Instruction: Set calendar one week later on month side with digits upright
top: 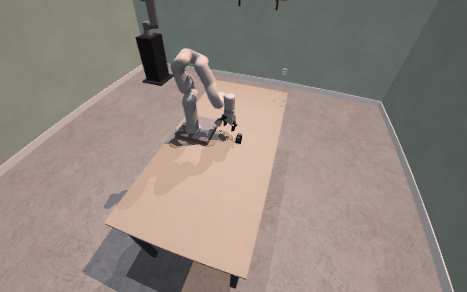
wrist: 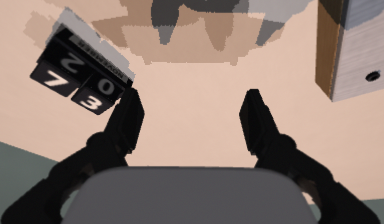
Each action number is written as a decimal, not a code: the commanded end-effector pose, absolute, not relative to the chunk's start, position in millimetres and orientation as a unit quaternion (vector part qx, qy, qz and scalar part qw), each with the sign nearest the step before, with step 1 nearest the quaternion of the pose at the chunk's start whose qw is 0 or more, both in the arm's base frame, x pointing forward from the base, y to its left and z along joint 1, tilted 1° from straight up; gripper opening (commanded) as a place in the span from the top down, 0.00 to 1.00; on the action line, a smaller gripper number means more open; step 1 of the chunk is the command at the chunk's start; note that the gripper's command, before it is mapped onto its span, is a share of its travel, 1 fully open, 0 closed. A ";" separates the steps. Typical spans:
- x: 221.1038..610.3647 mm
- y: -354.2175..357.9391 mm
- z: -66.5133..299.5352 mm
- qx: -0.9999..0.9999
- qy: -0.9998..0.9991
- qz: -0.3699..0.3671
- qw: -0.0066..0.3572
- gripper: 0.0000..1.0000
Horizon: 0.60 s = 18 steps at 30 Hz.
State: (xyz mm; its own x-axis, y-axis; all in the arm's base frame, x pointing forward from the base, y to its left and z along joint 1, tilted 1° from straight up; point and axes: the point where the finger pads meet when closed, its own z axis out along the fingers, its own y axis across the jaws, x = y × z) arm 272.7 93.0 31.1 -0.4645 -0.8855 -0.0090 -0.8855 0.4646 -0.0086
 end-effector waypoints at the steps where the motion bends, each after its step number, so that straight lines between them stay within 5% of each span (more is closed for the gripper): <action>1: 273.3 90.8 31.8 -0.518 0.856 -0.002 0.008 0.00; 18: 273.2 90.2 20.7 -0.518 0.856 -0.002 0.008 0.00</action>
State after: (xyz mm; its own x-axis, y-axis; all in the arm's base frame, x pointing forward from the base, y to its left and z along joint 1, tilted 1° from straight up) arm 271.9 89.9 21.6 -0.4639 -0.8858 -0.0091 -0.8858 0.4640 -0.0089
